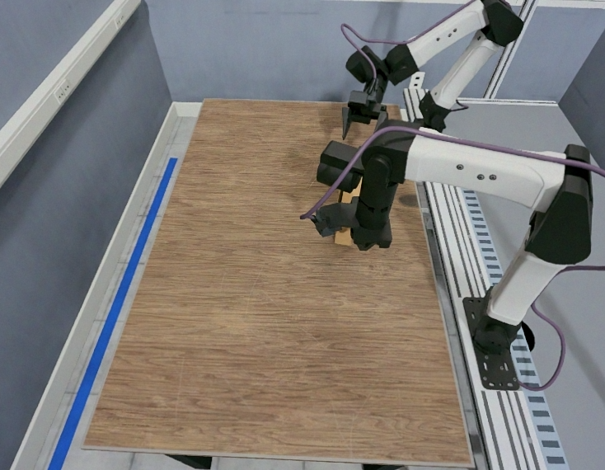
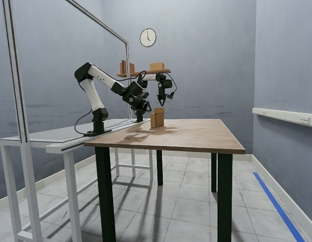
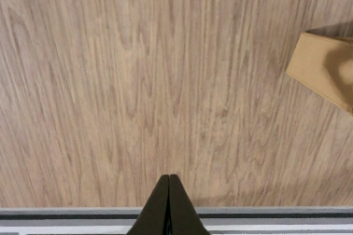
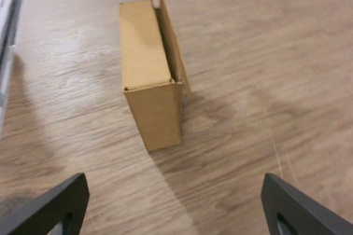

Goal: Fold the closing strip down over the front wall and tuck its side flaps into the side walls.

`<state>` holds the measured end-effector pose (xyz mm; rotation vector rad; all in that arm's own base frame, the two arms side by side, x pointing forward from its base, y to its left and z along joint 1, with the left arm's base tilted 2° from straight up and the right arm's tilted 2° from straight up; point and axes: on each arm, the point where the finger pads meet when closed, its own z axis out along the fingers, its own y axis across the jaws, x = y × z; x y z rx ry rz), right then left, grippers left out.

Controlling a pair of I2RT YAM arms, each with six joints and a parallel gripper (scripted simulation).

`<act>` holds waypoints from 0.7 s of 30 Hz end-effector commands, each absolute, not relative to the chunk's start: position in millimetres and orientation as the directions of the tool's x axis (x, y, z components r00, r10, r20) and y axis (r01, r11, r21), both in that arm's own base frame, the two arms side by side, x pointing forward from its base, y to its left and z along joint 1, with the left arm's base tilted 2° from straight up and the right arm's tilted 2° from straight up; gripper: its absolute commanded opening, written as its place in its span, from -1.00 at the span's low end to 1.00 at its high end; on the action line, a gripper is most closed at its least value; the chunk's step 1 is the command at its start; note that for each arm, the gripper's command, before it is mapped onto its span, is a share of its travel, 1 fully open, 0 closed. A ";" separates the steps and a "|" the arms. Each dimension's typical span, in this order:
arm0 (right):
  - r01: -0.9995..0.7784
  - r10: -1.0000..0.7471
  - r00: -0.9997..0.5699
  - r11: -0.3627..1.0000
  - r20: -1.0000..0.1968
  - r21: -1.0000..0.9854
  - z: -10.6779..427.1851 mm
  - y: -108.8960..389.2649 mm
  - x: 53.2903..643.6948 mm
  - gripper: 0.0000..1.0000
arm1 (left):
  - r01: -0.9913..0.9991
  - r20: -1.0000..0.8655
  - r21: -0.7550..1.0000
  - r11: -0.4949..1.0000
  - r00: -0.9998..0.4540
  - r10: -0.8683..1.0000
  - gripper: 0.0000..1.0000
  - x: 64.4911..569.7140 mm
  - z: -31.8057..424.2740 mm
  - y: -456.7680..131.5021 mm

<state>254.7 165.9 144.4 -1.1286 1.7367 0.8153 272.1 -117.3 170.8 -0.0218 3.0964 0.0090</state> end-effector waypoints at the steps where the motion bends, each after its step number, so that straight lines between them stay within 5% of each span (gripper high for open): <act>1: -0.966 -0.317 -0.077 0.257 -0.945 -0.008 154.9 169.1 255.1 0.60 | 0.005 -0.008 0.013 1.000 -1.000 0.005 -0.98 265.8 165.7 -119.7; 21: -0.981 -0.310 -0.054 0.194 -0.949 -0.007 122.5 178.9 249.3 0.60 | 0.005 -0.008 0.013 1.000 -1.000 0.005 -0.98 265.8 165.7 -119.7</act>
